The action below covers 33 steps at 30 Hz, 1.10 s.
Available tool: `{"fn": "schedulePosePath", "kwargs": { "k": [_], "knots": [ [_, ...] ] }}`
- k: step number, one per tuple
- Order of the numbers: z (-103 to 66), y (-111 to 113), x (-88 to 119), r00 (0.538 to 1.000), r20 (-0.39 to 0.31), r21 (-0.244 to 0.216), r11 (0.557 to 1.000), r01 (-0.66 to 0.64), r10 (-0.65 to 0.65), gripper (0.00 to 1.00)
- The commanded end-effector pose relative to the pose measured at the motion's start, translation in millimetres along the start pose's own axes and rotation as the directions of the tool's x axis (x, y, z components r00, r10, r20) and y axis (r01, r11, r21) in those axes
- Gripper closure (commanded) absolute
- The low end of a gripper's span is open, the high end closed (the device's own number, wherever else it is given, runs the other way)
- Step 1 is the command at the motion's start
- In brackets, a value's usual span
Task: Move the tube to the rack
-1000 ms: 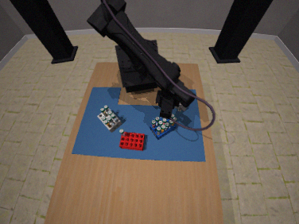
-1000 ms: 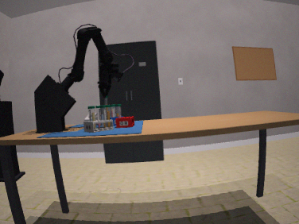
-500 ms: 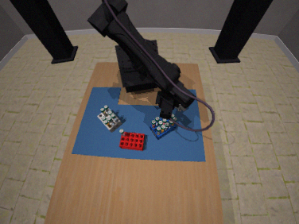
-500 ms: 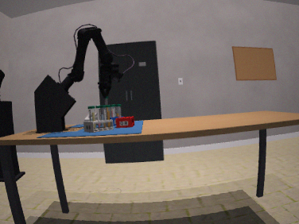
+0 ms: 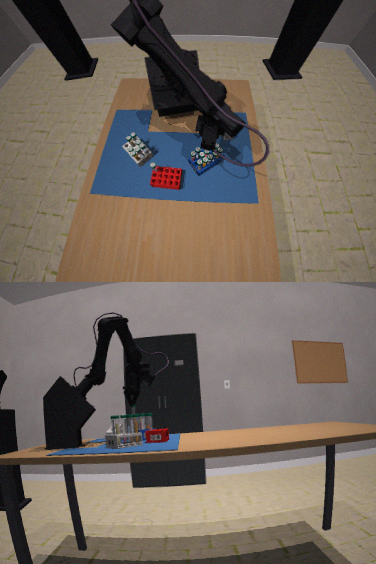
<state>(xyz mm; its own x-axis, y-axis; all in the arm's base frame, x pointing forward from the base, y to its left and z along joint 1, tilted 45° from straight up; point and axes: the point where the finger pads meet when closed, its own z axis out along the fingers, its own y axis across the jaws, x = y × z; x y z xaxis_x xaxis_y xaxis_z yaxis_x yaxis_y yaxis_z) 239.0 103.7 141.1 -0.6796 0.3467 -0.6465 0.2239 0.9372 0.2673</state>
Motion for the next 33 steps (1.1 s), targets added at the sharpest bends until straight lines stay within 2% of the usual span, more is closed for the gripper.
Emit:
{"fn": "schedulePosePath", "kwargs": {
  "k": [1, 4, 8, 14, 18, 22, 25, 28, 29, 33],
  "knots": [
    [2.5, 1, -2, 1.000, 0.009, -0.008, 1.000, -0.003, 0.004, 1.00],
    [7.7, -2, 4, 1.000, -0.006, 0.008, 1.000, 0.006, -0.006, 1.00],
    [3.3, 2, -4, 1.000, 0.014, -0.014, 1.000, -0.008, 0.008, 1.00],
    [10.4, -2, 4, 1.000, -0.006, 0.008, 1.000, 0.006, -0.006, 1.00],
    [5.8, 2, -5, 1.000, 0.015, -0.014, 1.000, -0.008, 0.008, 1.00],
    [13.0, -2, 4, 1.000, -0.006, 0.008, 1.000, 0.006, -0.006, 1.00],
    [8.7, 4, -5, 1.000, 0.013, -0.013, 1.000, -0.007, 0.007, 1.00],
    [9.5, 4, -6, 1.000, 0.012, -0.010, 1.000, -0.006, 0.006, 1.00],
    [6.7, 6, -6, 1.000, 0.019, -0.026, 1.000, -0.007, 0.008, 1.00],
    [16.7, -2, 5, 1.000, -0.006, 0.008, 1.000, 0.006, -0.006, 1.00]
  ]
}}
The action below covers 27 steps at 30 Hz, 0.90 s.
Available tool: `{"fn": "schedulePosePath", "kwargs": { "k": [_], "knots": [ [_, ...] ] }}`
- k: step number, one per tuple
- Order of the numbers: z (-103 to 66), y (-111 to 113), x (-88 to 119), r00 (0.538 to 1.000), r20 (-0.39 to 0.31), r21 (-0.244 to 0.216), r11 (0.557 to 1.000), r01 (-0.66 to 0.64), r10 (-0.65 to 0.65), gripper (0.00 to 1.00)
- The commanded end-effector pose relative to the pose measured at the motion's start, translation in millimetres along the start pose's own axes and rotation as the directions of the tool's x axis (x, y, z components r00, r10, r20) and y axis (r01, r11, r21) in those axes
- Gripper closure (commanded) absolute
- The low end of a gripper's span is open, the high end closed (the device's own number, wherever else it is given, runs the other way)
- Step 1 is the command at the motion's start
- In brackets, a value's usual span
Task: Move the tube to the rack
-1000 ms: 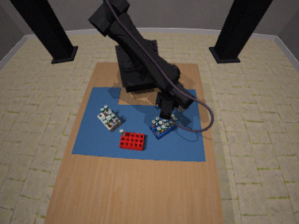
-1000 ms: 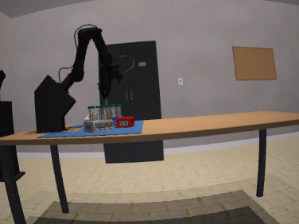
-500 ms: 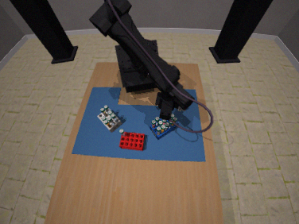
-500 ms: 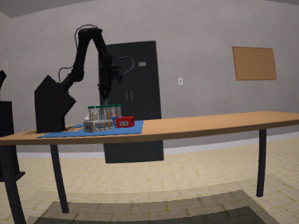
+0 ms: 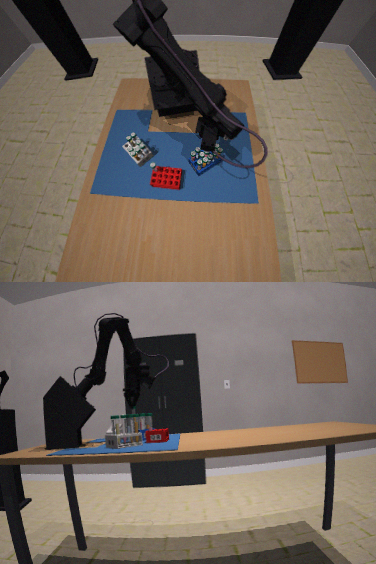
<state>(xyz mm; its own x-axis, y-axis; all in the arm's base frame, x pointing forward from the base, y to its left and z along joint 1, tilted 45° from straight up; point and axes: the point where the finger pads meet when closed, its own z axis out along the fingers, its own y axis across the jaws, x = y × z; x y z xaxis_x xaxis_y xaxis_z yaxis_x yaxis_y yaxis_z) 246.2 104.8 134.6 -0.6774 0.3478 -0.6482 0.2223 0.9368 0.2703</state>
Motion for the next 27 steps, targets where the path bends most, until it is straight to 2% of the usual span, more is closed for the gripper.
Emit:
{"fn": "schedulePosePath", "kwargs": {
  "k": [1, 4, 7, 12, 13, 21, 23, 25, 27],
  "knots": [
    [7.3, -3, 5, 1.000, -0.009, 0.010, 1.000, 0.007, -0.007, 1.00],
    [3.2, 4, -3, 1.000, 0.012, -0.012, 1.000, -0.006, 0.007, 1.00],
    [10.4, -3, 6, 1.000, -0.008, 0.012, 1.000, 0.006, -0.006, 1.00],
    [9.5, -1, 3, 1.000, 0.000, 0.002, 1.000, 0.000, 0.000, 1.00],
    [4.2, 9, -8, 1.000, 0.021, -0.022, 1.000, -0.011, 0.011, 1.00],
    [16.3, -2, 8, 1.000, -0.011, 0.009, 1.000, 0.009, -0.009, 1.00],
    [17.3, -2, 7, 1.000, -0.010, 0.010, 1.000, 0.006, -0.006, 1.00],
    [13.5, 3, 0, 1.000, 0.007, -0.010, 1.000, -0.005, 0.005, 1.00],
    [17.1, 0, 4, 1.000, -0.003, 0.000, 1.000, 0.001, -0.001, 1.00]
  ]
}}
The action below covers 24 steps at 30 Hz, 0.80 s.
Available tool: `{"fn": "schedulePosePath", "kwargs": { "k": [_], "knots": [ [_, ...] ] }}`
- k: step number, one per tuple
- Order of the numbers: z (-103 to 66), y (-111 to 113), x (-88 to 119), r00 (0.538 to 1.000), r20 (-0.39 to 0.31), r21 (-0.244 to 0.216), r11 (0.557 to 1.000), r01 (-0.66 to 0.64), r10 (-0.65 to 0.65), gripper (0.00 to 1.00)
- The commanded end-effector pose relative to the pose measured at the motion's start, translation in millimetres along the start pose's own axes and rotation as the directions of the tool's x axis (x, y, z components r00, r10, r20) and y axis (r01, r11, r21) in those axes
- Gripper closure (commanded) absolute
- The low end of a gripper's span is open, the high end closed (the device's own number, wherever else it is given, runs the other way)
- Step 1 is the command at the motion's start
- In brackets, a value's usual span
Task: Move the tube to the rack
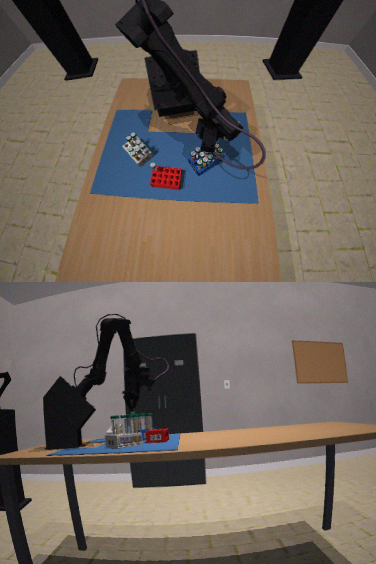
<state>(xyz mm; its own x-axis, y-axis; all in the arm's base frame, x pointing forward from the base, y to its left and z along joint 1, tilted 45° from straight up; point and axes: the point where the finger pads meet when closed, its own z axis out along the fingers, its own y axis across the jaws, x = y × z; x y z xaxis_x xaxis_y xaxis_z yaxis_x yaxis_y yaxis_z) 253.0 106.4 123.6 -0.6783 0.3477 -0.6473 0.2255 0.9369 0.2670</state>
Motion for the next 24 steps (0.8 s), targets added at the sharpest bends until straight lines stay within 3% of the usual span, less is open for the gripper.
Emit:
{"fn": "schedulePosePath", "kwargs": {
  "k": [1, 24],
  "knots": [
    [4.4, 0, 1, 1.000, -0.002, -0.005, 1.000, 0.001, -0.001, 1.00],
    [14.6, 1, 2, 1.000, -0.002, -0.005, 1.000, 0.001, -0.001, 1.00]
  ]
}}
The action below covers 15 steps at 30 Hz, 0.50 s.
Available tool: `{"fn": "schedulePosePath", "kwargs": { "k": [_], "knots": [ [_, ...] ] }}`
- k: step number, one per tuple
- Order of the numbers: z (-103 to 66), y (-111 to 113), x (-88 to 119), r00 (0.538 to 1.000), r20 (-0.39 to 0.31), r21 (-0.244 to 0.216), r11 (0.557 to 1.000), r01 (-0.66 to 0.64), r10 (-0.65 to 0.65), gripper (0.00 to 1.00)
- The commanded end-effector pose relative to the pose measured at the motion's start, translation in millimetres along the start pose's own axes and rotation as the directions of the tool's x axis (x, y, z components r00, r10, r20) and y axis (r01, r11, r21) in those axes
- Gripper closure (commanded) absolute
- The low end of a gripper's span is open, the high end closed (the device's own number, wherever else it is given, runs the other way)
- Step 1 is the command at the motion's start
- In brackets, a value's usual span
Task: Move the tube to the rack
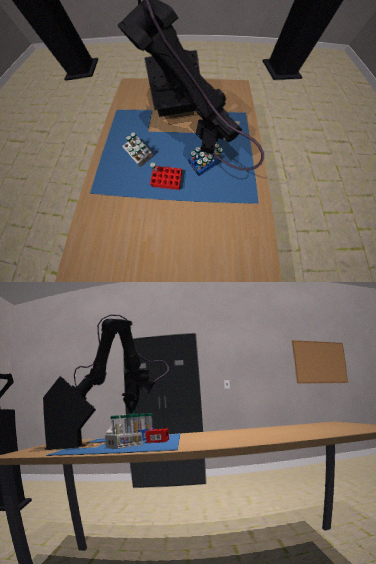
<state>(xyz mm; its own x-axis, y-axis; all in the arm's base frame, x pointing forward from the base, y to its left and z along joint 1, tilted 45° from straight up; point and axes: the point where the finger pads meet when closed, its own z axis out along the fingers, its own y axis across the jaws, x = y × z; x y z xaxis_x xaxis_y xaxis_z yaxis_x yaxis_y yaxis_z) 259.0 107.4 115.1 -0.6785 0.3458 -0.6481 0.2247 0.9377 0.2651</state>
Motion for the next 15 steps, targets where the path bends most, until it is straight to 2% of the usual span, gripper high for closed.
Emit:
{"fn": "schedulePosePath", "kwargs": {
  "k": [1, 12, 13, 15],
  "knots": [
    [4.9, 1, 0, 1.000, -0.003, -0.005, 1.000, -0.001, 0.001, 1.00],
    [10.0, -2, 4, 1.000, -0.009, -0.002, 1.000, 0.004, -0.004, 1.00],
    [5.5, 9, -9, 1.000, 0.015, -0.025, 1.000, -0.011, 0.012, 1.00],
    [7.4, 7, -8, 1.000, 0.012, -0.021, 1.000, -0.010, 0.010, 1.00]
  ]
}}
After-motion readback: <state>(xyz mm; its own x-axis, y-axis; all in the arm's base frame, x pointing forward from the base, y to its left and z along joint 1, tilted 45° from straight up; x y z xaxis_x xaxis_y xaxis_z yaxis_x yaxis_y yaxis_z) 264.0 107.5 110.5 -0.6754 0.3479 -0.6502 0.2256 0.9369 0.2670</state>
